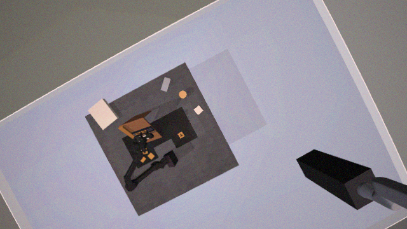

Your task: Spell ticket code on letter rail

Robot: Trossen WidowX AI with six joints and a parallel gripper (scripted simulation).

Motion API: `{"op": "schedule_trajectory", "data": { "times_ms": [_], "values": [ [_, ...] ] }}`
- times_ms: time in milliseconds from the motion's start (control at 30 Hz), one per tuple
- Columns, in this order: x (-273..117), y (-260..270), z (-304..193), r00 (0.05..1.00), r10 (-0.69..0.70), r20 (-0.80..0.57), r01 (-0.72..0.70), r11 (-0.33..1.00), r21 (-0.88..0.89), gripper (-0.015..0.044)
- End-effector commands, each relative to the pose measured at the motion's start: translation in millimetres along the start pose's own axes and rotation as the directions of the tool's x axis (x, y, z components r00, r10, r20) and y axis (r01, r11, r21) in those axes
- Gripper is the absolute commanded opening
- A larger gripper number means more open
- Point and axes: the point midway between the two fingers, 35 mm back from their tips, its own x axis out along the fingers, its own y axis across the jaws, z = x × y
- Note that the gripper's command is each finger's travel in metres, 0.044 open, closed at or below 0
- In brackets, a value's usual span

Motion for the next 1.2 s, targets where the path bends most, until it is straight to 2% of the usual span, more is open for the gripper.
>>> {"op": "schedule_trajectory", "data": {
  "times_ms": [0,100,133,1167],
  "values": [
    [0.1,-0.1,-0.1,1.000,0.000,0.000,0.000,1.000,0.000,0.0210],
    [-4.0,-0.1,0.0,1.000,-0.001,0.006,0.001,1.000,0.001,0.0289],
    [-5.7,-0.1,0.0,1.000,-0.001,0.006,0.001,1.000,0.001,0.0295],
    [-24.5,-3.3,-1.6,1.000,-0.002,0.006,0.002,1.000,0.001,0.0295]
  ]
}}
